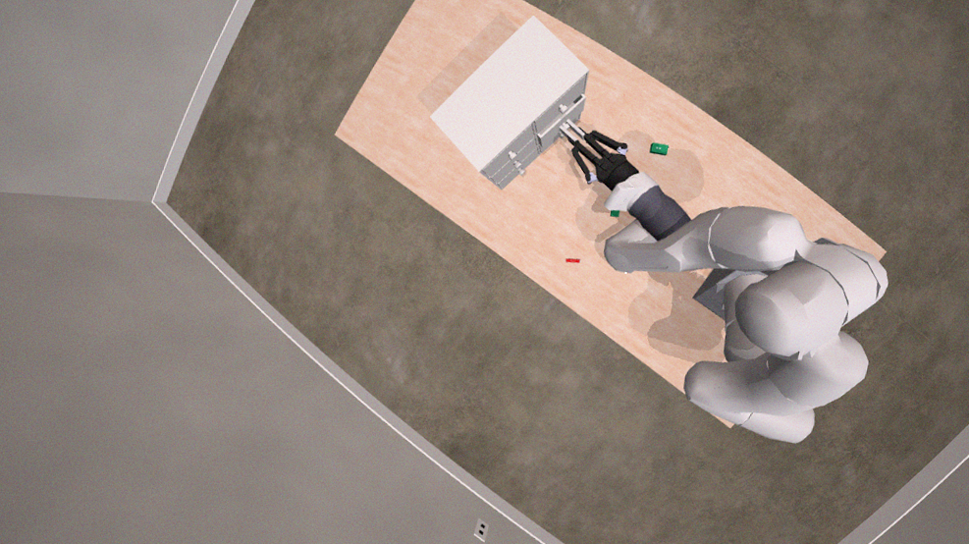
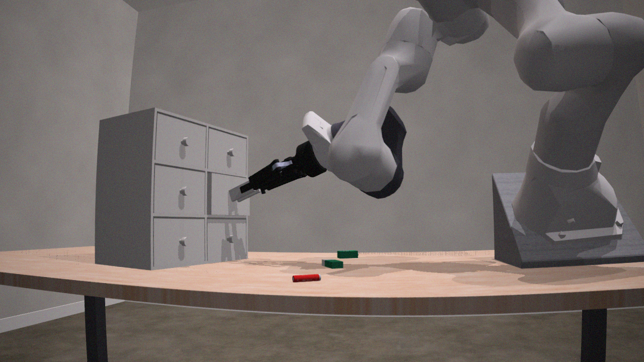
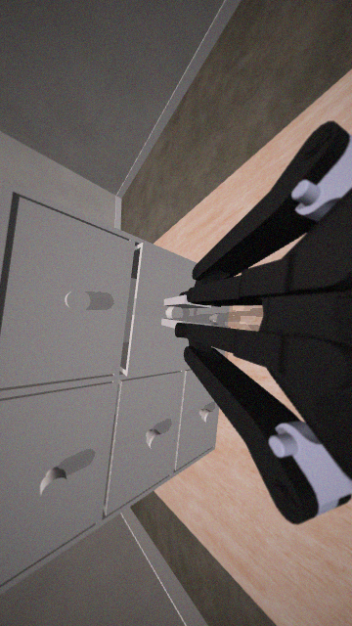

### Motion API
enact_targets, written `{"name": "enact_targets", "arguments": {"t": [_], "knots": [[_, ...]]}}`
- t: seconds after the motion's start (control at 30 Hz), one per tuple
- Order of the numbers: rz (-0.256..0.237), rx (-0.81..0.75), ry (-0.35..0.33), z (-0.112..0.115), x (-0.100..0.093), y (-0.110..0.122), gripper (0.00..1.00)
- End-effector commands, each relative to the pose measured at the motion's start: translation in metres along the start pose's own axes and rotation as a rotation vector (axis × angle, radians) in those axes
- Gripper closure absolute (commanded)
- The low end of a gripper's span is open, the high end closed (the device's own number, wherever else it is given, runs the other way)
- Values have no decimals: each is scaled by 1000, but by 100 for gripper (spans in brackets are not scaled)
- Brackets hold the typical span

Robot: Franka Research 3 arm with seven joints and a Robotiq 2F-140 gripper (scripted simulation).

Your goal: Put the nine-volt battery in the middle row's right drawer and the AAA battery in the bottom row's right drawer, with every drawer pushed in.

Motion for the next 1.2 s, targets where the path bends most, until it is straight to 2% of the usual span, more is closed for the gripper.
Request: {"name": "enact_targets", "arguments": {"t": [0.0, 1.17], "knots": [[0, -2, -1, 3, -5, 1, 92], [0, -2, -1, 17, -45, 2, 92]]}}
Point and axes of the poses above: the point where the finger pads meet when closed, its own x axis out along the fingers, its own y axis across the jaws, z = x × y, the point moved 10 cm from there along -x, back along the fingers, and after that the axes turned 6 degrees about x, right-handed, at the moved point
